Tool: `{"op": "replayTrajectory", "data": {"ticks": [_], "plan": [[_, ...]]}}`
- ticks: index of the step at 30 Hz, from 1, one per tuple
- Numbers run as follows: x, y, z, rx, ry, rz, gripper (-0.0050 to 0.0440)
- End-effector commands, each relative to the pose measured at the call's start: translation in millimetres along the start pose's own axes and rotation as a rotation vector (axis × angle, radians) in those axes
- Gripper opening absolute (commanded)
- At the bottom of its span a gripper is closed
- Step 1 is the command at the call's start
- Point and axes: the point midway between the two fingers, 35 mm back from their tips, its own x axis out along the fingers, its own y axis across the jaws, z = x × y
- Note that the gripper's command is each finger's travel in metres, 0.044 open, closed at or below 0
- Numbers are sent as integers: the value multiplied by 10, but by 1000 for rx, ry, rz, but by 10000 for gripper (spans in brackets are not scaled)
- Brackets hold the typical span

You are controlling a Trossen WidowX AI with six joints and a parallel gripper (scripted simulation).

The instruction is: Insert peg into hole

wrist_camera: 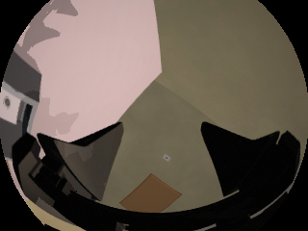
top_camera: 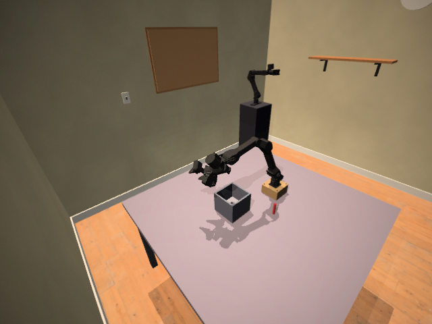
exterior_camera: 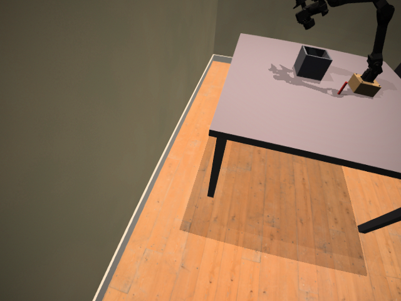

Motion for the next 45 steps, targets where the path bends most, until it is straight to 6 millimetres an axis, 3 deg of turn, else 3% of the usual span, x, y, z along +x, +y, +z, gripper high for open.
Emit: {"op": "replayTrajectory", "data": {"ticks": [1, 17, 18, 23, 31, 34, 45], "plan": [[0, 0, 0, 0, 0, 0, 400], [0, 0, 0, 0, 0, 0, 400], [-18, 7, 17, 11, -7, 1, 424], [-491, 242, 400, 257, -173, 72, 440], [-1142, 666, 755, 604, -321, 265, 440], [-1222, 726, 786, 645, -331, 295, 440], [-2162, 1544, 930, 1104, -290, 713, 440]]}}
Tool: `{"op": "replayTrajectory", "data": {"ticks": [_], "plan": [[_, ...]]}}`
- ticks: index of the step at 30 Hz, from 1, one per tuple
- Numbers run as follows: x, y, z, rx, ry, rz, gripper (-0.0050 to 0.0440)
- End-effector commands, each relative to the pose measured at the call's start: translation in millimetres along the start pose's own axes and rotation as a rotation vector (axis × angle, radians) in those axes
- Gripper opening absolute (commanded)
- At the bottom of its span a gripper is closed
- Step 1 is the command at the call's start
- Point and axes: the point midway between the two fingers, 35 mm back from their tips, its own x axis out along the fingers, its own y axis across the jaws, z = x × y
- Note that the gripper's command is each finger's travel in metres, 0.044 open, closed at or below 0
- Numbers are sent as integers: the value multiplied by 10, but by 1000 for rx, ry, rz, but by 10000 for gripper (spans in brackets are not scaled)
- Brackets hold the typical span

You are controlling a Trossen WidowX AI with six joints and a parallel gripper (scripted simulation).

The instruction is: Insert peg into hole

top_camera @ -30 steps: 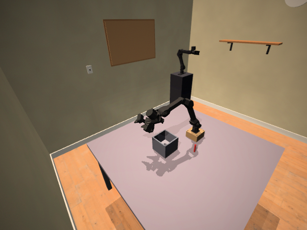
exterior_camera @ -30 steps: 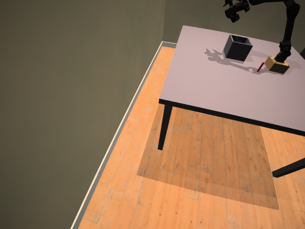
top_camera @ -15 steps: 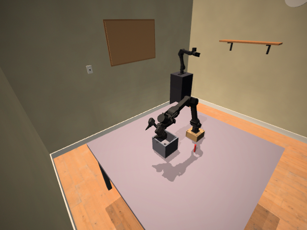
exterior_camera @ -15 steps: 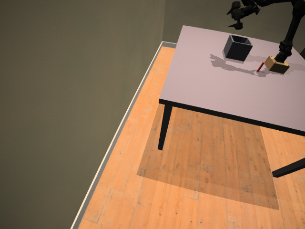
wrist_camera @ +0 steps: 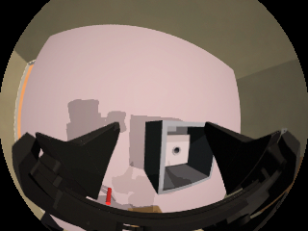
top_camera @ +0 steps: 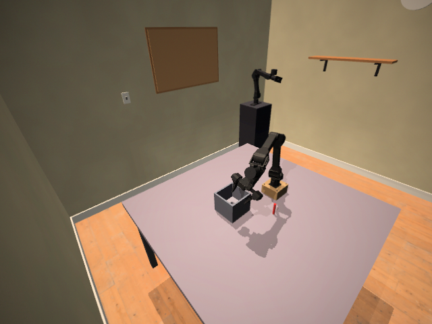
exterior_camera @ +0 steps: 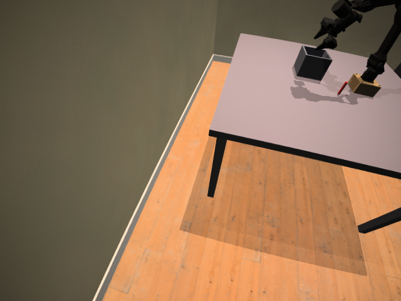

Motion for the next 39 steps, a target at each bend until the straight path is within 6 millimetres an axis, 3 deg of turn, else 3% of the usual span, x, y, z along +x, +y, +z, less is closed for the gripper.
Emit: {"op": "replayTrajectory", "data": {"ticks": [1, 4, 7, 13, 21, 25, 29, 34, 39], "plan": [[-136, 238, -256, 147, 54, 72, 440], [-249, 426, -479, 281, 115, 121, 440], [-287, 482, -556, 357, 140, 131, 440], [-560, 801, -1132, 640, 327, 169, 440], [-867, 989, -1826, 999, 564, 77, 440], [-905, 999, -1914, 1058, 593, 50, 440], [-891, 1007, -1927, 1061, 595, 49, 440], [-479, 1164, -2135, 1061, 595, 48, 440], [-420, 1183, -2174, 1061, 595, 48, 440]]}}
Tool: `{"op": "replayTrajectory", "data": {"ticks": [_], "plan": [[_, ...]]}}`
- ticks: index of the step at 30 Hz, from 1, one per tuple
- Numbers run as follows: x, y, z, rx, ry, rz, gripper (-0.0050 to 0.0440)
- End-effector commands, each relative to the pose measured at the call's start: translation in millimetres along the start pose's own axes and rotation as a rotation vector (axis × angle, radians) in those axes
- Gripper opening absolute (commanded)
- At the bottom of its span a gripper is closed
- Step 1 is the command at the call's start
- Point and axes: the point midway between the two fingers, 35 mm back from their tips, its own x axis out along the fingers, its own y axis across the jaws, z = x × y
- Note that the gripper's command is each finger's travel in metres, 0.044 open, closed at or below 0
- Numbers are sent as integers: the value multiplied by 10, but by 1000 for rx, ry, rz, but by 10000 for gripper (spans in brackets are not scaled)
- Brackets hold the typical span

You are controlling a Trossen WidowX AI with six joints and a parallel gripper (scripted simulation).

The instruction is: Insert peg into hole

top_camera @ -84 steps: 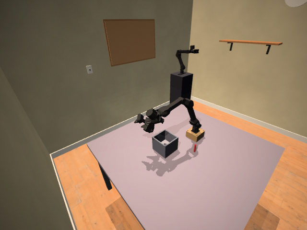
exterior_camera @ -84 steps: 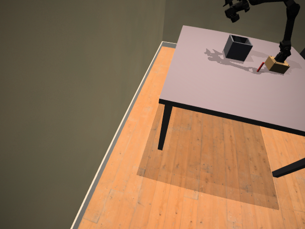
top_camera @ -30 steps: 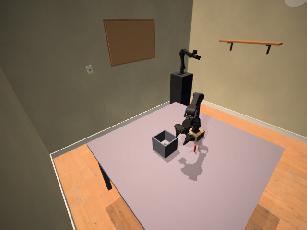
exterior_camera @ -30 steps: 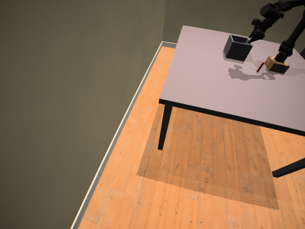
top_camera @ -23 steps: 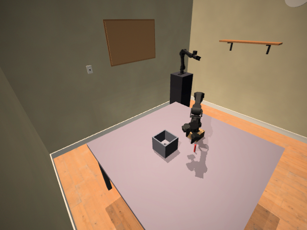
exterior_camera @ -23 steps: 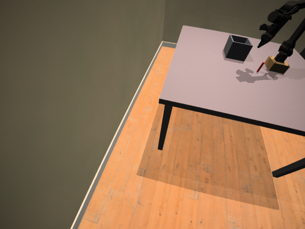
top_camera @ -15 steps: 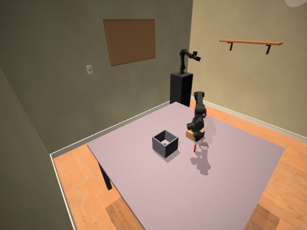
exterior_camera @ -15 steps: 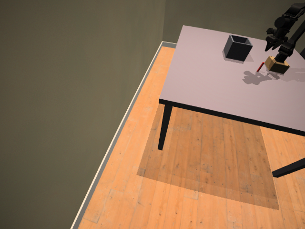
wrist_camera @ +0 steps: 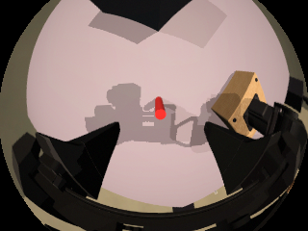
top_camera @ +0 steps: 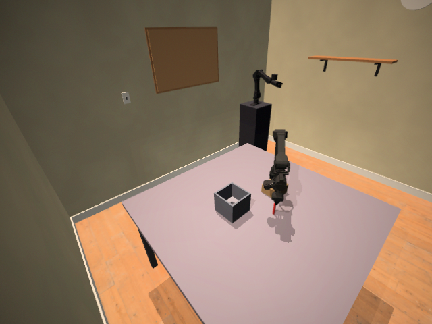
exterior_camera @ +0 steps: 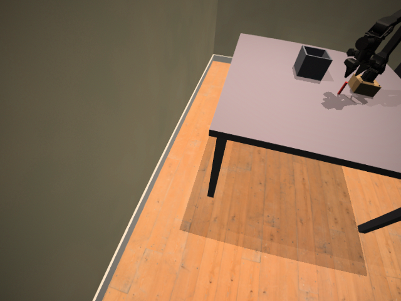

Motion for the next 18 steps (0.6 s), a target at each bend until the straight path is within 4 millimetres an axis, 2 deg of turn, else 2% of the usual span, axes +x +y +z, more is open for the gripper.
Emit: {"op": "replayTrajectory", "data": {"ticks": [1, 18], "plan": [[37, 11, -9, 0, 6, 6, 440], [286, 23, -11, 0, 6, 6, 440]]}}
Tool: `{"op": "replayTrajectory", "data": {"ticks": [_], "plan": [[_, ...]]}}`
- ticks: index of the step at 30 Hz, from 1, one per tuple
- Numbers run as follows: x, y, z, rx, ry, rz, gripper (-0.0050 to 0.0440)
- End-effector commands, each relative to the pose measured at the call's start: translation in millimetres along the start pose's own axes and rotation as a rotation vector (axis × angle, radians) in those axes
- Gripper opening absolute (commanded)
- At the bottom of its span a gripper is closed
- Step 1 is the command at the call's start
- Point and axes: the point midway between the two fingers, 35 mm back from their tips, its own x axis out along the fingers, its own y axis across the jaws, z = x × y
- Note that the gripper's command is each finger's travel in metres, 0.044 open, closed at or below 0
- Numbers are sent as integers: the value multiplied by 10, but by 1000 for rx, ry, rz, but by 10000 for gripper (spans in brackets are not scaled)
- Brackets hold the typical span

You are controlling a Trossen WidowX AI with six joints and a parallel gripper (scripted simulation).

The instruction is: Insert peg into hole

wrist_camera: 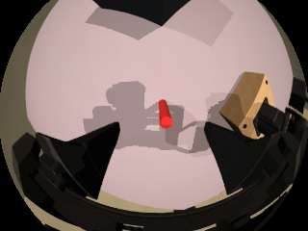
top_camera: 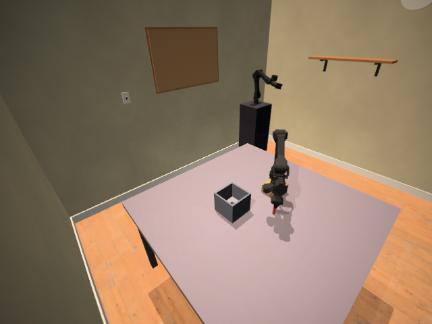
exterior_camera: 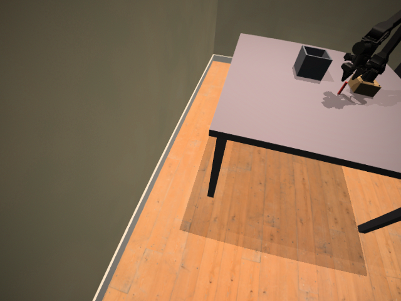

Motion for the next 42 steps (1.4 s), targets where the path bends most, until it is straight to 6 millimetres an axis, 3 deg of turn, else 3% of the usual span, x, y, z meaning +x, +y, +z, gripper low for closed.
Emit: {"op": "replayTrajectory", "data": {"ticks": [1, 31, 32, 34, 42], "plan": [[62, -19, -9, -4, 6, -12, 440], [497, -40, -10, -4, 6, -12, 440], [497, -40, -10, -4, 6, -12, 416], [497, -40, -10, -4, 6, -12, 416], [497, -40, -10, -4, 6, -12, 224]]}}
